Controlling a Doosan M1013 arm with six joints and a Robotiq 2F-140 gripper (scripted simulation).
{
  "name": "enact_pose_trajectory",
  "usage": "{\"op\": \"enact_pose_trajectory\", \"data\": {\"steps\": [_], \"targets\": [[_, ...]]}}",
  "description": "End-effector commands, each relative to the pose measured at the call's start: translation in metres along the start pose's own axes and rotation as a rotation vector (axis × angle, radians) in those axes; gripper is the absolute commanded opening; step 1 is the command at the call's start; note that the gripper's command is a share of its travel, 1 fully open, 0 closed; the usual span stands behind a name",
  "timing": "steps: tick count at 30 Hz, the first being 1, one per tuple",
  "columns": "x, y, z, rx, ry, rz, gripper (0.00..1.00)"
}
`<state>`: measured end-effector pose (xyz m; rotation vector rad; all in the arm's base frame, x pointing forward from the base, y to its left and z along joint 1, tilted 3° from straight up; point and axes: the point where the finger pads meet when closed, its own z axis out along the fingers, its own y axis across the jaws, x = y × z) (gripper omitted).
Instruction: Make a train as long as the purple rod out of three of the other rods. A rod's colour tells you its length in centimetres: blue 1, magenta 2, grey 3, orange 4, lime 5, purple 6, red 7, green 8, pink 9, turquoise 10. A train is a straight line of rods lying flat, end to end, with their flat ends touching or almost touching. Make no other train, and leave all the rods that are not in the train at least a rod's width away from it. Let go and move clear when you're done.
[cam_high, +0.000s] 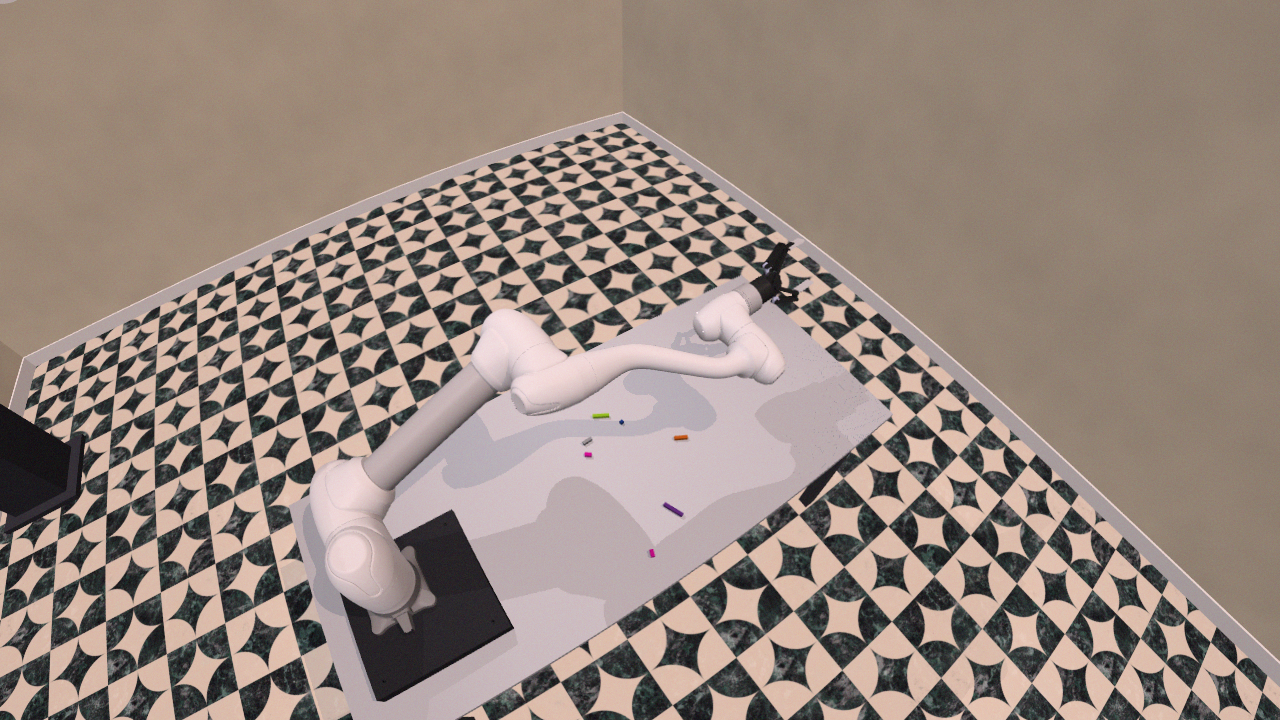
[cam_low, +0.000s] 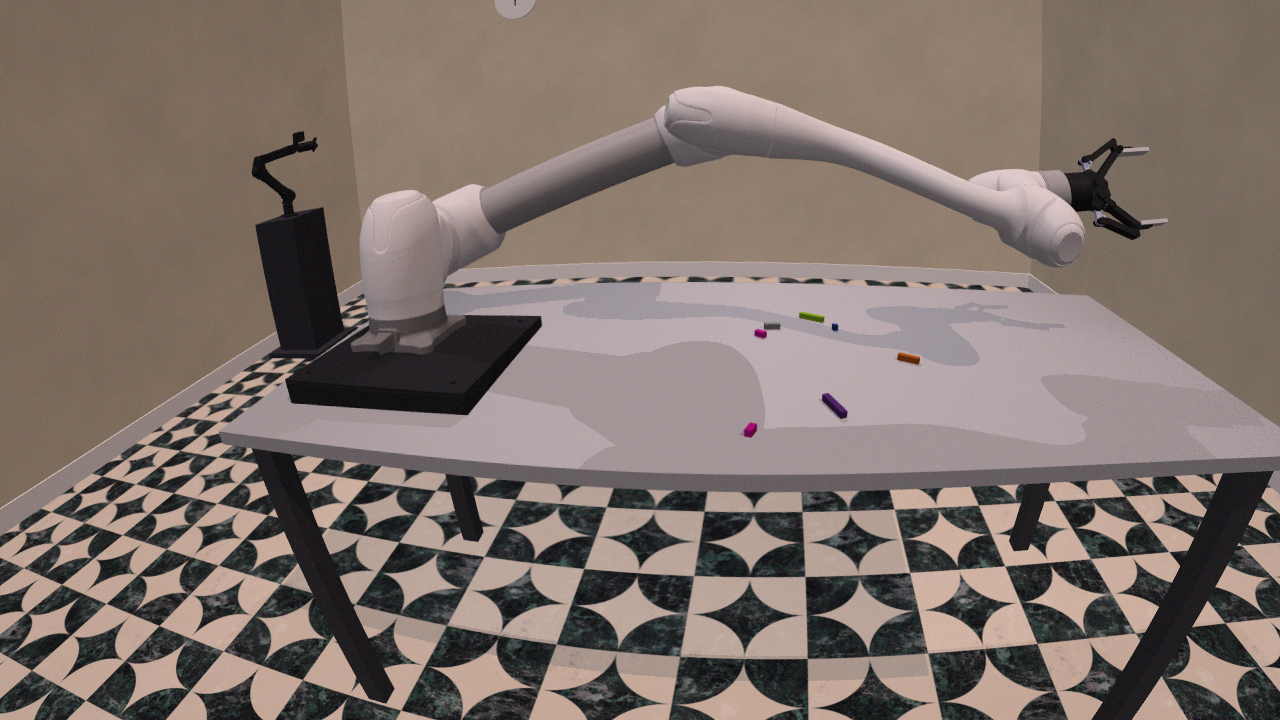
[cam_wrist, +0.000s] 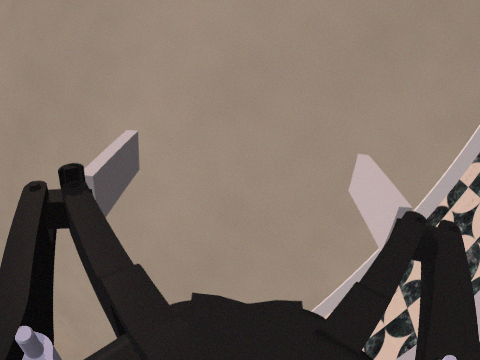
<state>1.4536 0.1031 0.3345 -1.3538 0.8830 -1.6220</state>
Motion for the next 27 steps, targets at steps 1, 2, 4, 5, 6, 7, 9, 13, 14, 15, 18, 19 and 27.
{"op": "enact_pose_trajectory", "data": {"steps": [1,2,4,5,6,7,9,13,14,15,18,19,27], "targets": [[0.000,0.000,0.000,0.000,0.000,0.000,1.00],[0.000,0.000,0.000,0.000,0.000,0.000,1.00],[0.000,0.000,0.000,0.000,0.000,0.000,1.00],[0.000,0.000,0.000,0.000,0.000,0.000,1.00],[0.000,0.000,0.000,0.000,0.000,0.000,1.00],[0.000,0.000,0.000,0.000,0.000,0.000,1.00],[0.000,0.000,0.000,0.000,0.000,0.000,1.00],[0.000,0.000,0.000,0.000,0.000,0.000,1.00],[0.000,0.000,0.000,0.000,0.000,0.000,1.00],[0.000,0.000,0.000,0.000,0.000,0.000,1.00],[0.000,0.000,0.000,0.000,0.000,0.000,1.00],[0.001,0.000,0.000,0.000,0.001,0.002,1.00],[0.025,0.000,-0.011,-0.034,0.051,0.167,1.00]]}}
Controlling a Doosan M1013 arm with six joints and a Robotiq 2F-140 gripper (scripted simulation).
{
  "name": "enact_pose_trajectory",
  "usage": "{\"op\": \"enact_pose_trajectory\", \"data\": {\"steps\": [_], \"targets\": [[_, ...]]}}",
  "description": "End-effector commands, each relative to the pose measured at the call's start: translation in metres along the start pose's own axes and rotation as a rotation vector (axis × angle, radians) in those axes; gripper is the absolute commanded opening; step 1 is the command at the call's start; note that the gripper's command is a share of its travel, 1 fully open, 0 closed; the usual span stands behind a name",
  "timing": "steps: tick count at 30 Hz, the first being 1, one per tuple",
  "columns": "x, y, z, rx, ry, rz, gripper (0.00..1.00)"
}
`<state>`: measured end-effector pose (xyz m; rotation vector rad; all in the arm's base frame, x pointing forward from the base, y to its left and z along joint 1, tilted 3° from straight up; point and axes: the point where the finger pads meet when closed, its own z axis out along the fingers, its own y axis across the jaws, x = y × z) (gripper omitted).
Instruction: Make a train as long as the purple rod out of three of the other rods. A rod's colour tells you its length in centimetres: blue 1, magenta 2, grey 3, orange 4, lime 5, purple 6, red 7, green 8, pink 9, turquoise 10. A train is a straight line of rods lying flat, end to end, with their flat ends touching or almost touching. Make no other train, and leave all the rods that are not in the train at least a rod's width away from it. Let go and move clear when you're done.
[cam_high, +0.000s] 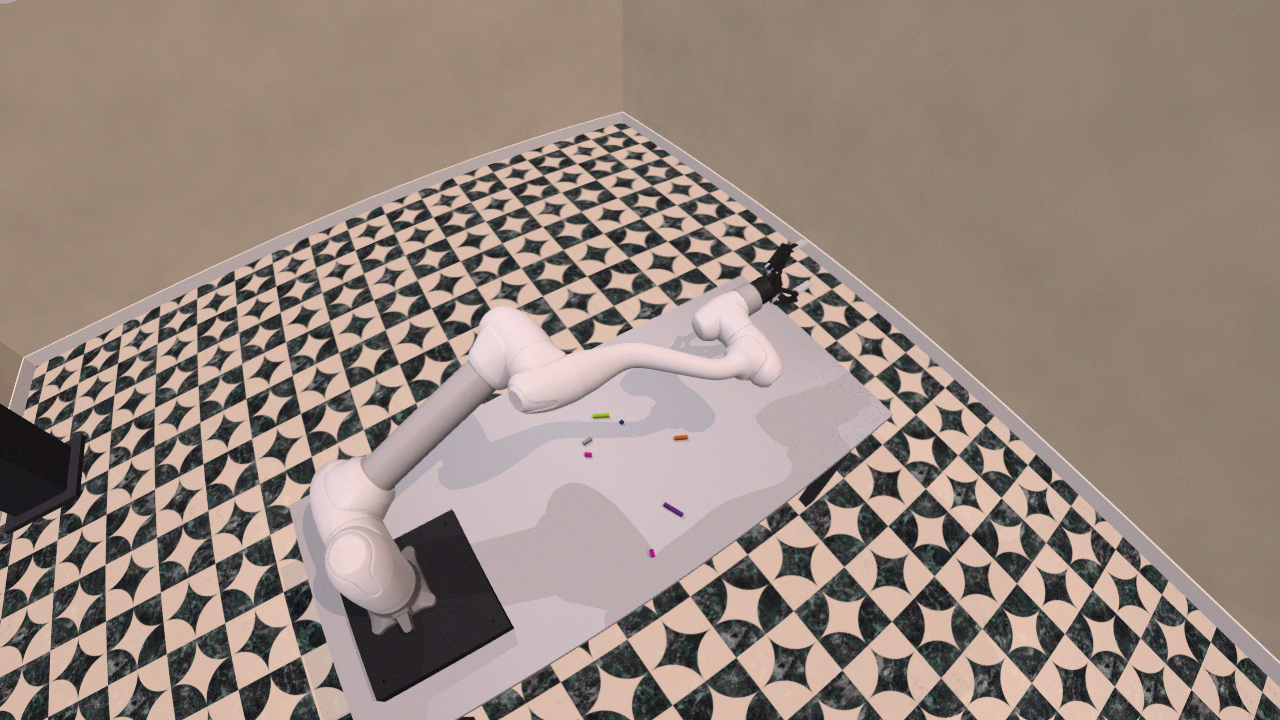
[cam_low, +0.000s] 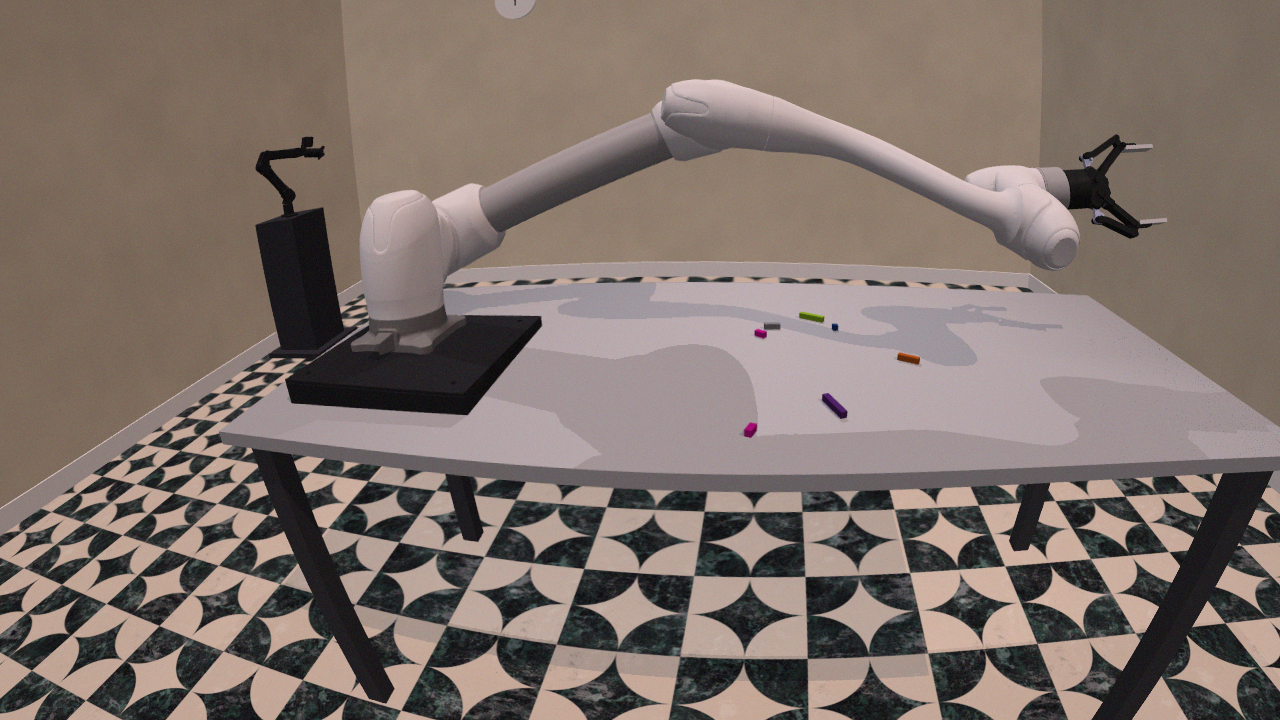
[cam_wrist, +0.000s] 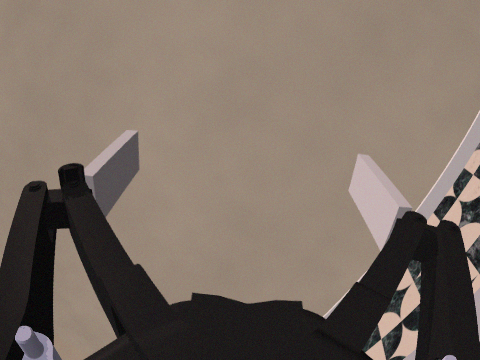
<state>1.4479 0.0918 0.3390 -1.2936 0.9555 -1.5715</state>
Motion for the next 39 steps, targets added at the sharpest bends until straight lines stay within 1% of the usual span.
{"op": "enact_pose_trajectory", "data": {"steps": [1,4,7,9,12,13,14,17,18,19,21,22,24,25,26,28,29,31,32,39], "targets": [[0.020,-0.001,-0.010,-0.028,0.044,0.130,1.00],[0.038,0.000,-0.020,-0.053,0.086,0.244,1.00],[0.038,0.000,-0.020,-0.053,0.086,0.244,1.00],[0.059,0.004,-0.035,-0.084,0.142,0.383,1.00],[0.071,0.008,-0.045,-0.102,0.176,0.461,1.00],[0.071,0.008,-0.045,-0.102,0.176,0.461,1.00],[0.083,0.012,-0.056,-0.120,0.213,0.540,1.00],[0.096,0.018,-0.070,-0.141,0.258,0.629,1.00],[0.096,0.018,-0.070,-0.141,0.258,0.629,1.00],[0.106,0.023,-0.082,-0.158,0.295,0.700,1.00],[0.109,0.025,-0.086,-0.163,0.306,0.719,1.00],[0.119,0.031,-0.099,-0.180,0.347,0.790,1.00],[0.119,0.031,-0.099,-0.180,0.347,0.790,1.00],[0.130,0.039,-0.117,-0.201,0.399,0.876,1.00],[0.133,0.042,-0.123,-0.206,0.414,0.900,1.00],[0.134,0.042,-0.124,-0.208,0.418,0.906,1.00],[0.143,0.051,-0.144,-0.228,0.472,0.987,1.00],[0.145,0.053,-0.147,-0.232,0.482,1.002,1.00],[0.152,0.061,-0.165,-0.248,0.528,1.067,1.00],[0.169,0.087,-0.227,-0.298,0.688,1.268,1.00]]}}
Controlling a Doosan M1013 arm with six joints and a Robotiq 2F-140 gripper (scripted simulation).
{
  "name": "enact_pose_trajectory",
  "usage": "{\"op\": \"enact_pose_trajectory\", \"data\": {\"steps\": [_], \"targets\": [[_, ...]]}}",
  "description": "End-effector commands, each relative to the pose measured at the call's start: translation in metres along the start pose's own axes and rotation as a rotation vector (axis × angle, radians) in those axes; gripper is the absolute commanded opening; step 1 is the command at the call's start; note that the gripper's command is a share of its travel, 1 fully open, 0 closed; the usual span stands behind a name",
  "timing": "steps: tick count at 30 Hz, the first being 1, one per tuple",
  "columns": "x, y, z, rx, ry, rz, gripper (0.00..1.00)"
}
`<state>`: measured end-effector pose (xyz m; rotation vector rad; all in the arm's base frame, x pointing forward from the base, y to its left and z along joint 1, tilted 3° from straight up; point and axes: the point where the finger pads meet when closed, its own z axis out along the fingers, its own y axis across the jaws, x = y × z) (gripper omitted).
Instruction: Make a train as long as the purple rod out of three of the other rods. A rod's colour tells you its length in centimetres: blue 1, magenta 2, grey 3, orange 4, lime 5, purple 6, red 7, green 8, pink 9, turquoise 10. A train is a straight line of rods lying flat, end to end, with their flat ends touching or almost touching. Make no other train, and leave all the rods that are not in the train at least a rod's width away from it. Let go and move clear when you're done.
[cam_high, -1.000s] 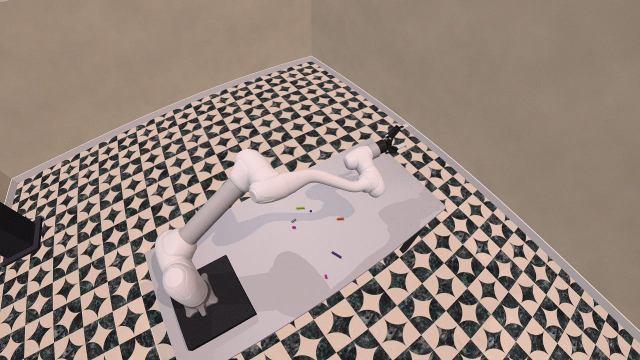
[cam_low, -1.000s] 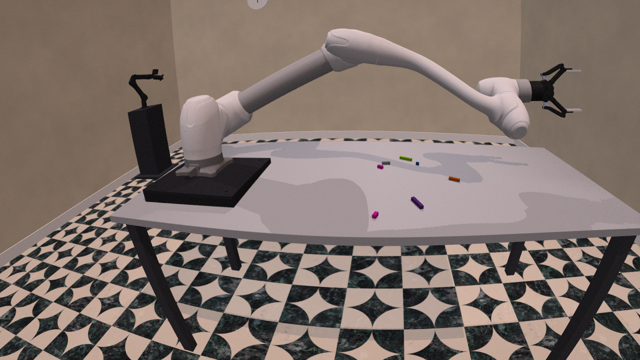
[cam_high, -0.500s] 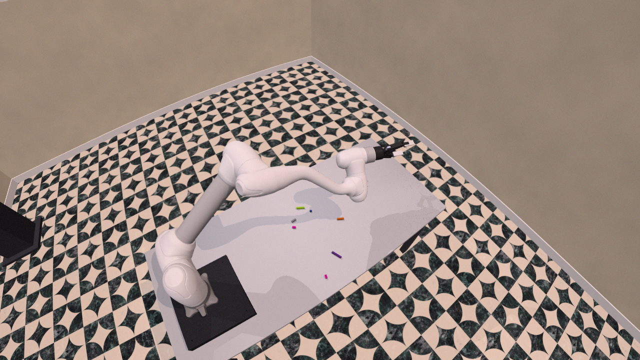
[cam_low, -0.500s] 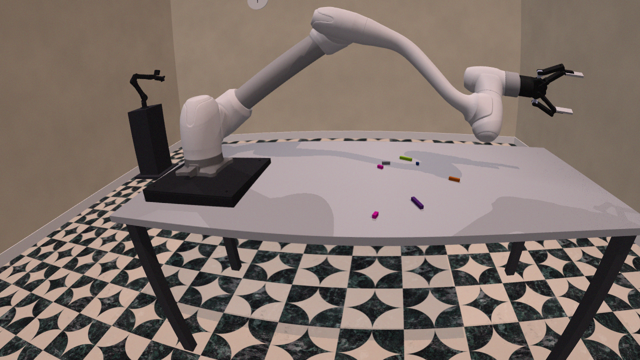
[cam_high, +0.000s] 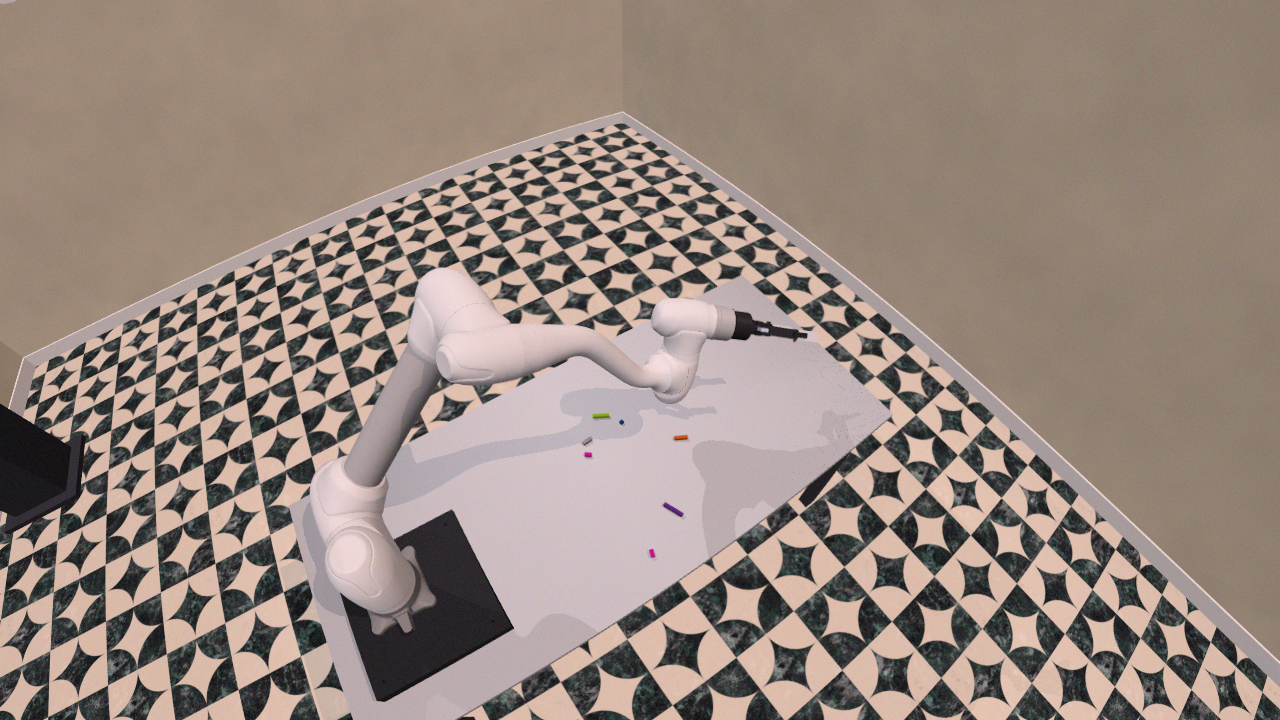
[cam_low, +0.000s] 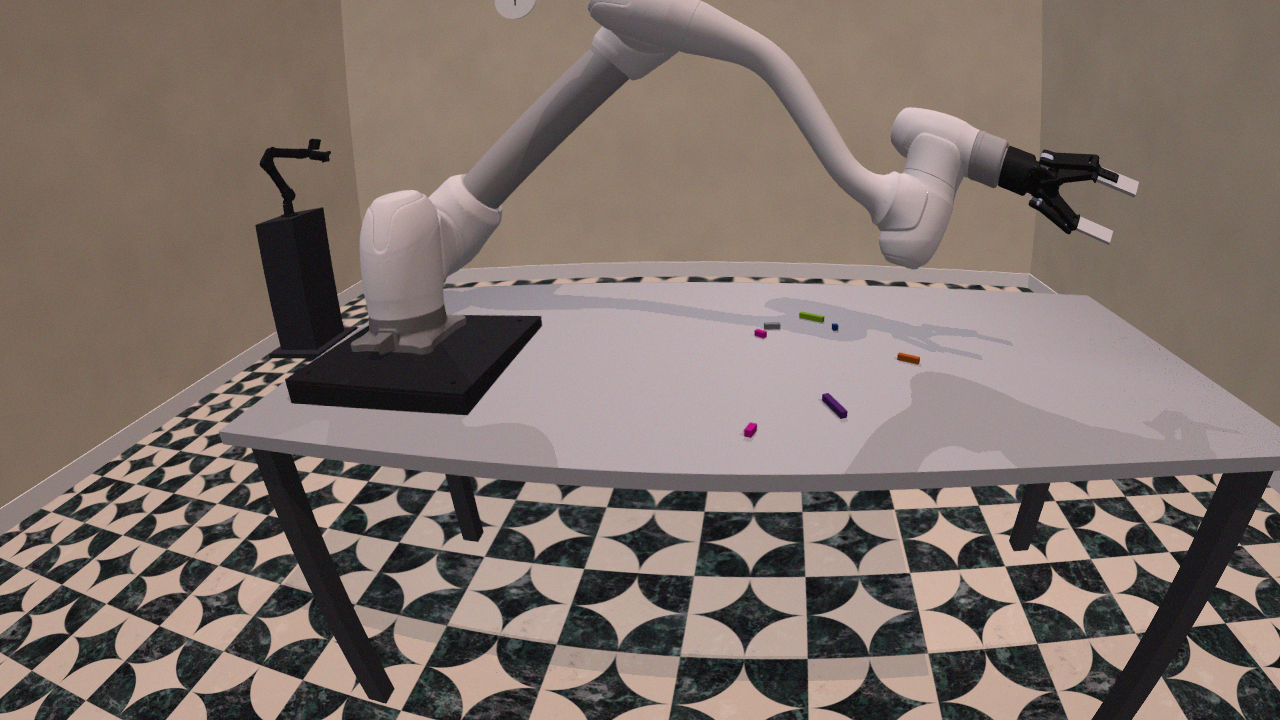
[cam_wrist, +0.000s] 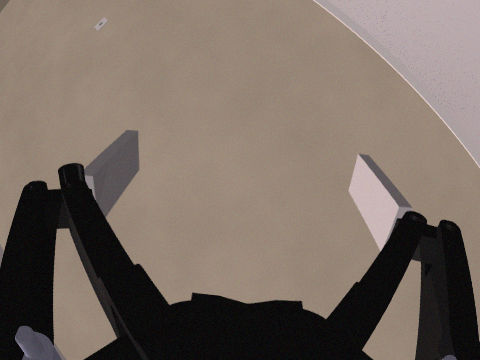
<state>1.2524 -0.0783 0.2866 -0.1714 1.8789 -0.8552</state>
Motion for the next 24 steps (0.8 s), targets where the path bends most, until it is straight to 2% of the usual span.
{"op": "enact_pose_trajectory", "data": {"steps": [1,2,3,6,7,17,19,20,24], "targets": [[0.027,-0.007,-0.018,-0.014,0.081,0.094,1.00],[0.027,-0.007,-0.018,-0.014,0.081,0.094,1.00],[0.052,-0.010,-0.033,-0.019,0.142,0.175,1.00],[0.064,-0.012,-0.041,-0.021,0.173,0.215,1.00],[0.082,-0.013,-0.054,-0.023,0.218,0.272,1.00],[0.162,-0.012,-0.121,-0.020,0.430,0.524,1.00],[0.162,-0.012,-0.121,-0.020,0.430,0.524,1.00],[0.183,-0.010,-0.142,-0.016,0.490,0.591,1.00],[0.209,-0.006,-0.170,-0.008,0.566,0.674,1.00]]}}
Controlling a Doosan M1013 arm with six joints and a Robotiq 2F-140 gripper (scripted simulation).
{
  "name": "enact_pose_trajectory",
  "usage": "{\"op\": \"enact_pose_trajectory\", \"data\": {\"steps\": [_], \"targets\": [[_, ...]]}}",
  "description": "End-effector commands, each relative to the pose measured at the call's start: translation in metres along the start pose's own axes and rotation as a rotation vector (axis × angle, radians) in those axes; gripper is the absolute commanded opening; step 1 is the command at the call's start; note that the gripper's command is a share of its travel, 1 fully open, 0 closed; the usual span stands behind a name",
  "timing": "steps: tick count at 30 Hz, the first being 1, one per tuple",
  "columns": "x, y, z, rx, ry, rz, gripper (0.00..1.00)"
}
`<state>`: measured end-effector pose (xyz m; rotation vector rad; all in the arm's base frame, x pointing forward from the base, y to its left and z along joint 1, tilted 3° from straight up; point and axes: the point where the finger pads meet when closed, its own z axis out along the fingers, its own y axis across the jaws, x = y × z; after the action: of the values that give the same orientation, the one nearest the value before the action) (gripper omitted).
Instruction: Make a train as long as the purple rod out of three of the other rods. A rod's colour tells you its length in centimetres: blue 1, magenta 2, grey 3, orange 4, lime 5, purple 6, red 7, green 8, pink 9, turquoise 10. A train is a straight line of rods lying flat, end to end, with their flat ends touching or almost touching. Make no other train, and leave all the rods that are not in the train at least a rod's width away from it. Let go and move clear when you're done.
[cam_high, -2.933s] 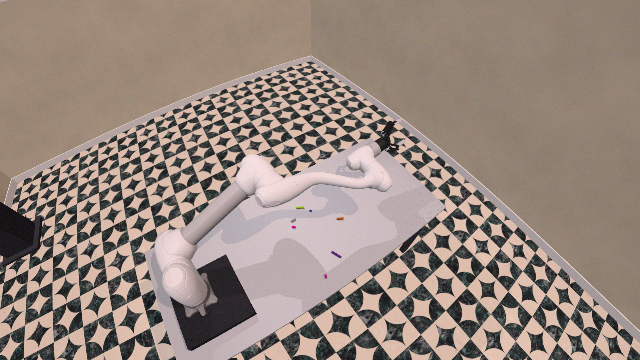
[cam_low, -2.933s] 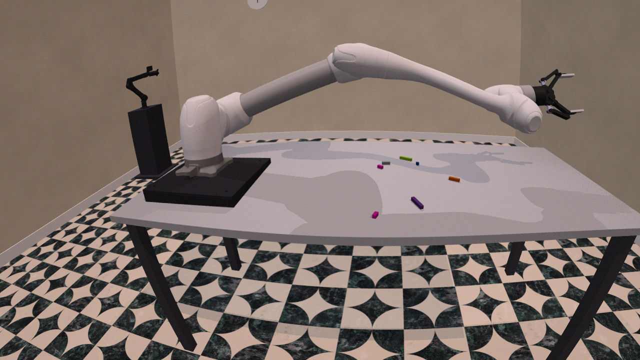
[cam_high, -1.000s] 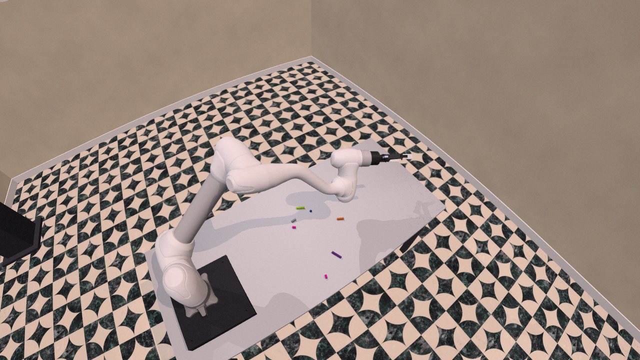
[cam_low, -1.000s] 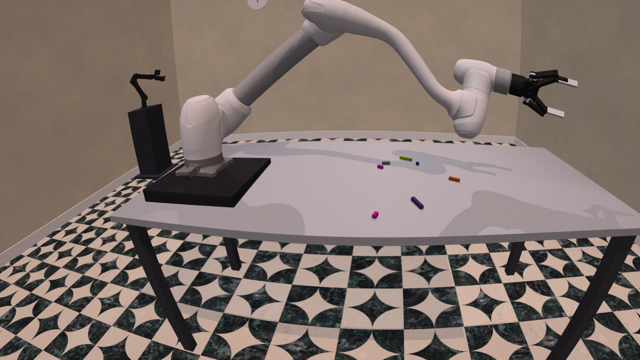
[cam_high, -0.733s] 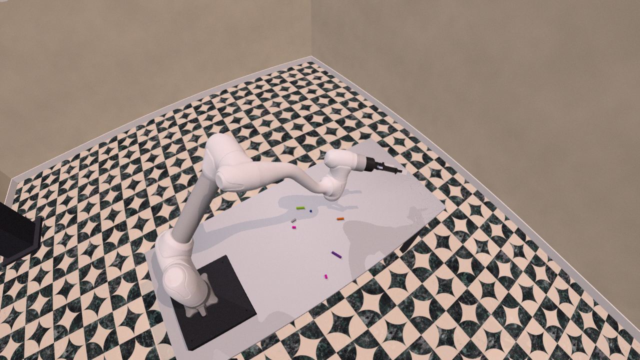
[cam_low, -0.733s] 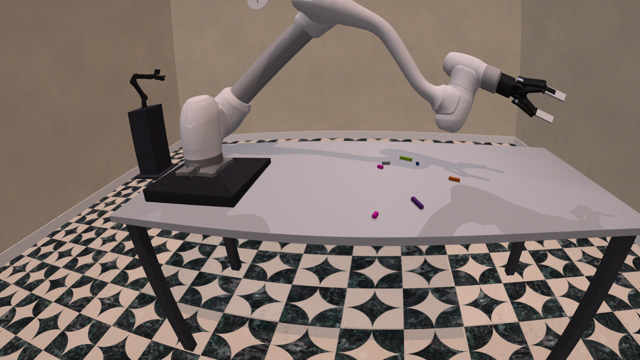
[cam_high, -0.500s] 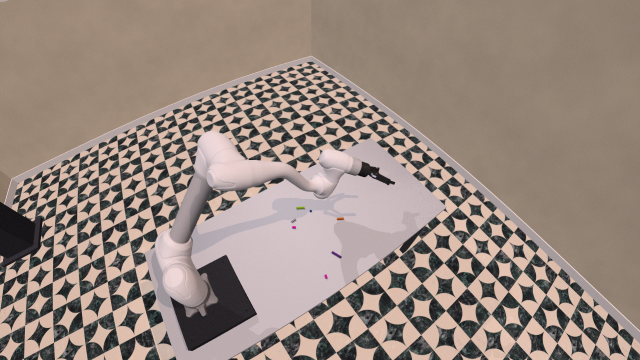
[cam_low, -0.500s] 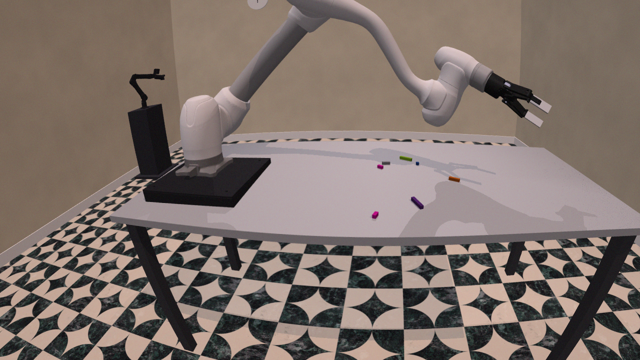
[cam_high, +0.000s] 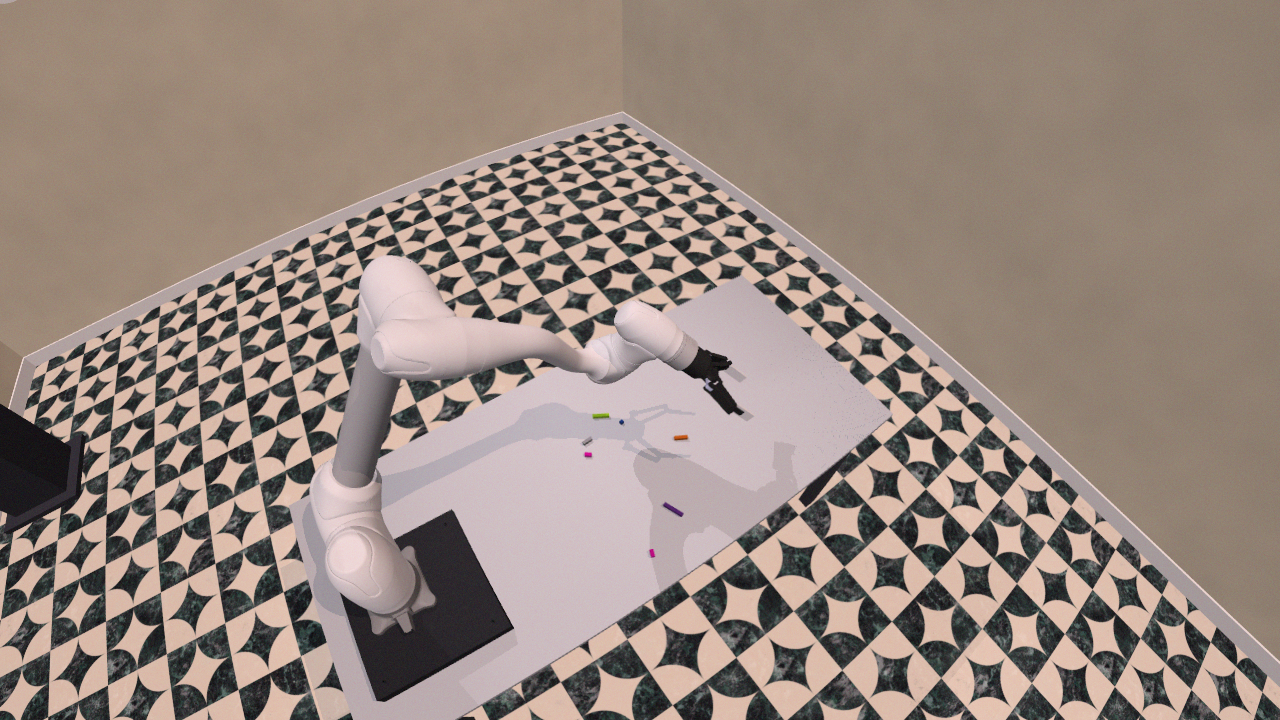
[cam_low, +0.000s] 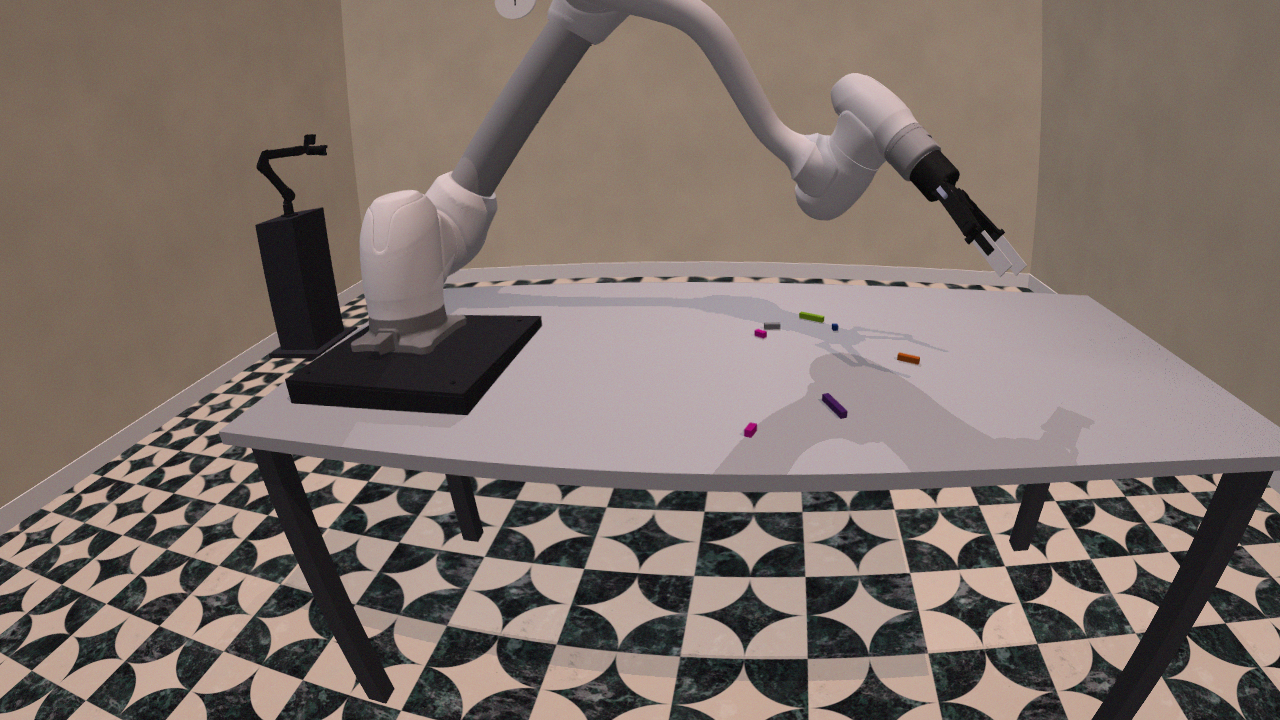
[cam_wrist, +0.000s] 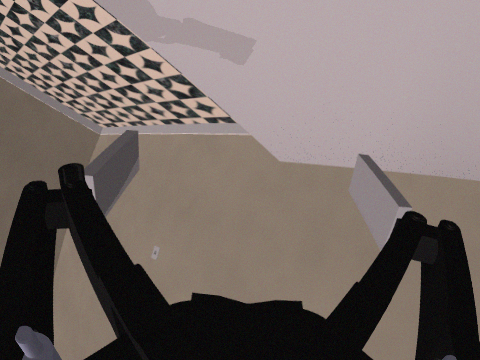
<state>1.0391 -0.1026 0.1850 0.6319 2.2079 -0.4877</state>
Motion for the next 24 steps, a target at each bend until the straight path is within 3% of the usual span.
{"op": "enact_pose_trajectory", "data": {"steps": [1,10,12,13,24], "targets": [[0.037,-0.018,-0.015,0.007,0.088,0.093,1.00],[0.122,-0.050,-0.056,0.041,0.271,0.301,1.00],[0.122,-0.050,-0.056,0.041,0.271,0.301,1.00],[0.148,-0.059,-0.071,0.055,0.328,0.363,1.00],[0.244,-0.083,-0.134,0.115,0.539,0.592,1.00]]}}
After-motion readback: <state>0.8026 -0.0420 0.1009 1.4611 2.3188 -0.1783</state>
